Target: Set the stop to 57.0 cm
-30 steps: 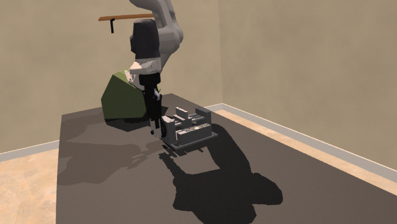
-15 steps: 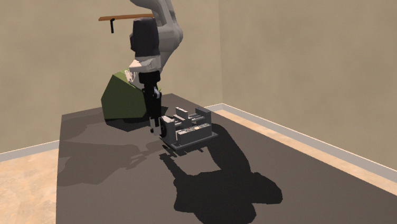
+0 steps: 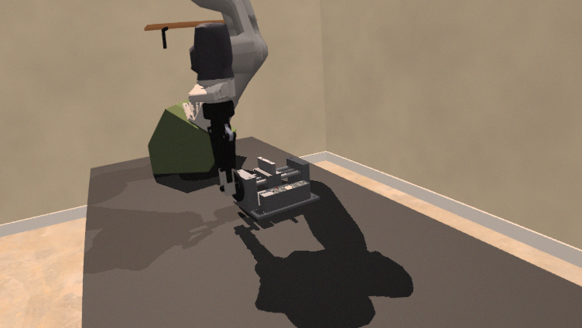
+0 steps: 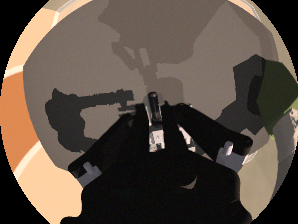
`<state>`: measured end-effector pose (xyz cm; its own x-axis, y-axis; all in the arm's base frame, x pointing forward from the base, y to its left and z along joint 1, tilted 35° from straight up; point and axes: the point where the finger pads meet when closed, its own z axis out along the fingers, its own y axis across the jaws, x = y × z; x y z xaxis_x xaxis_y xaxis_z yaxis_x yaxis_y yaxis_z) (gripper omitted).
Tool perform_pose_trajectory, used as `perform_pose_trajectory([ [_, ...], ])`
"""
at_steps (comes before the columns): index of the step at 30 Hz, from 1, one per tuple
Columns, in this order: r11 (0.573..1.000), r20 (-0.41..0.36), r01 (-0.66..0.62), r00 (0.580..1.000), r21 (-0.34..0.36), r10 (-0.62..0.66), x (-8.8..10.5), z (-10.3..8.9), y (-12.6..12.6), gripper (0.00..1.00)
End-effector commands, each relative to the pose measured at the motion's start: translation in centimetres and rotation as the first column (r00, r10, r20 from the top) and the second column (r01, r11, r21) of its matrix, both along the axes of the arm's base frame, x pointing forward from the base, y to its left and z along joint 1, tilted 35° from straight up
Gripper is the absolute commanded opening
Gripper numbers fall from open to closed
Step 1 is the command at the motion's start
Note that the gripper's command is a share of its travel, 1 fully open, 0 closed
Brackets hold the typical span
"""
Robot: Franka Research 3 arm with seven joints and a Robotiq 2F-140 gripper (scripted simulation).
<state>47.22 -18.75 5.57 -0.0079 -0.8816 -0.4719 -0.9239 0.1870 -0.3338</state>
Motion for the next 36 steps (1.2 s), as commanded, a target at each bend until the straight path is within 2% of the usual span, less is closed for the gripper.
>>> perform_pose_trajectory([
  [1,1.0,-0.002,0.0,1.0,-0.003,0.0,-0.3,0.1,-0.3,0.04],
  [36,1.0,-0.002,0.0,1.0,-0.003,0.0,-2.5,0.7,-0.5,0.04],
])
